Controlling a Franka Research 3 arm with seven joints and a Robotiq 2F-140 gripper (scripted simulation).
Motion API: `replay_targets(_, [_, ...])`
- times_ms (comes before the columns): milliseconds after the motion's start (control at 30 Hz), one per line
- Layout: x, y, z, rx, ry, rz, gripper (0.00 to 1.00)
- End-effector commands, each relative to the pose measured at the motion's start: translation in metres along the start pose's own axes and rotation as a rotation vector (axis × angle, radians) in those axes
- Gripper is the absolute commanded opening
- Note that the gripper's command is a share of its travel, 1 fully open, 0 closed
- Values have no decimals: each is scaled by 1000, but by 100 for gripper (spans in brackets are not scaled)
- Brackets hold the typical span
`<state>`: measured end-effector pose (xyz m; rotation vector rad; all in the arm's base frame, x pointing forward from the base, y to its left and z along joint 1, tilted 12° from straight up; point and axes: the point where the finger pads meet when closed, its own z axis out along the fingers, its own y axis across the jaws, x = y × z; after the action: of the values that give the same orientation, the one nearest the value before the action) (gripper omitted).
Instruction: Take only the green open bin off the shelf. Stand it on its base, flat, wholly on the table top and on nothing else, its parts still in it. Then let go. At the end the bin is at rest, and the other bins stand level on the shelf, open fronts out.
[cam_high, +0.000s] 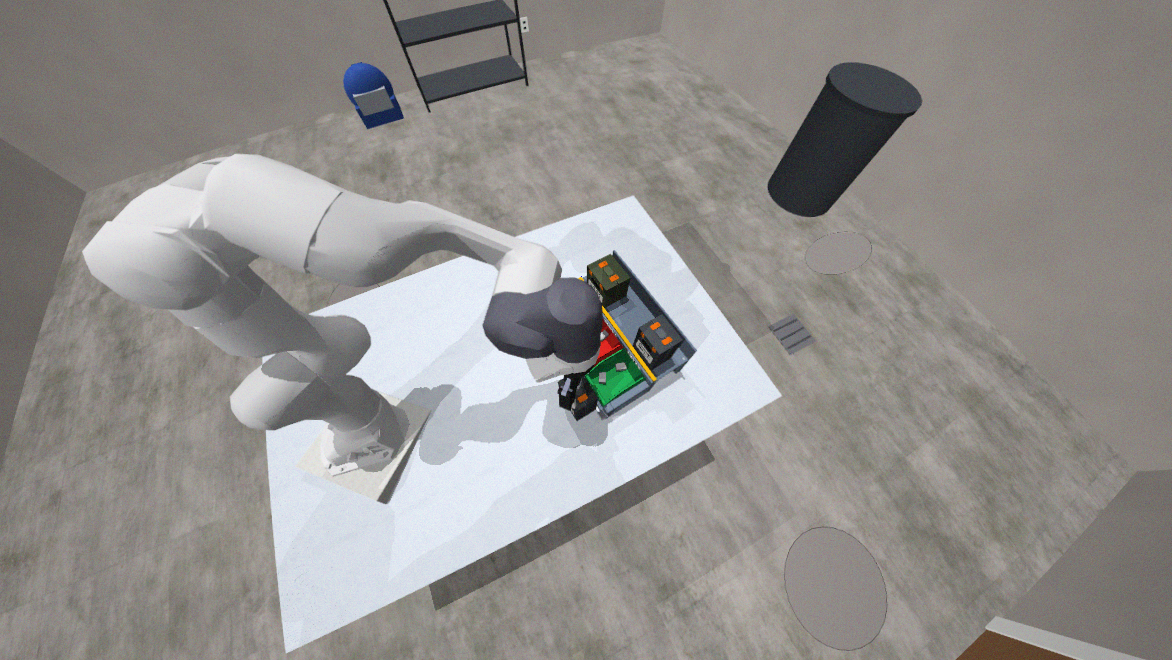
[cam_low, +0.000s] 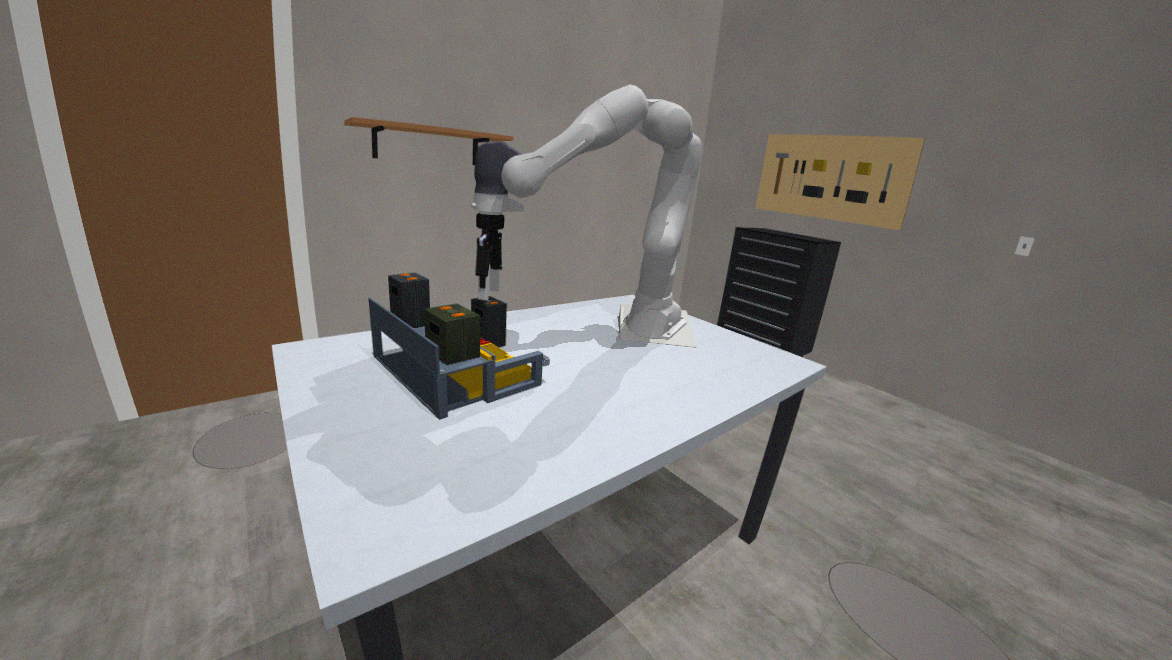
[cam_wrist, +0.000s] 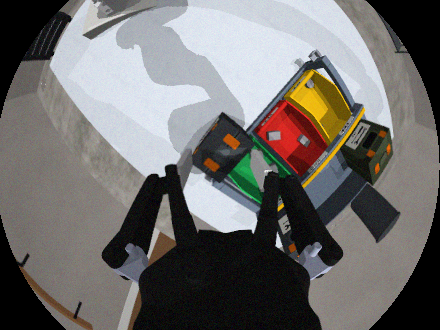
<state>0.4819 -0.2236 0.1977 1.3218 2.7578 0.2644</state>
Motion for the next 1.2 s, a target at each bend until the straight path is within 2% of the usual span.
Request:
replay_targets(0, [0,-1,0,-9,-1,-96,57])
replay_targets(167, [0,-1,0,-2,0,-88,57])
replay_targets(300, [0,0,0,-5,-1,-296,57])
replay_targets(733, [0,-1,0,1,-1,-288,57])
replay_targets(867, [0,0,0,-5,-2,-496,57])
replay_targets(1167, [0,0,0,-5,-2,-496,57])
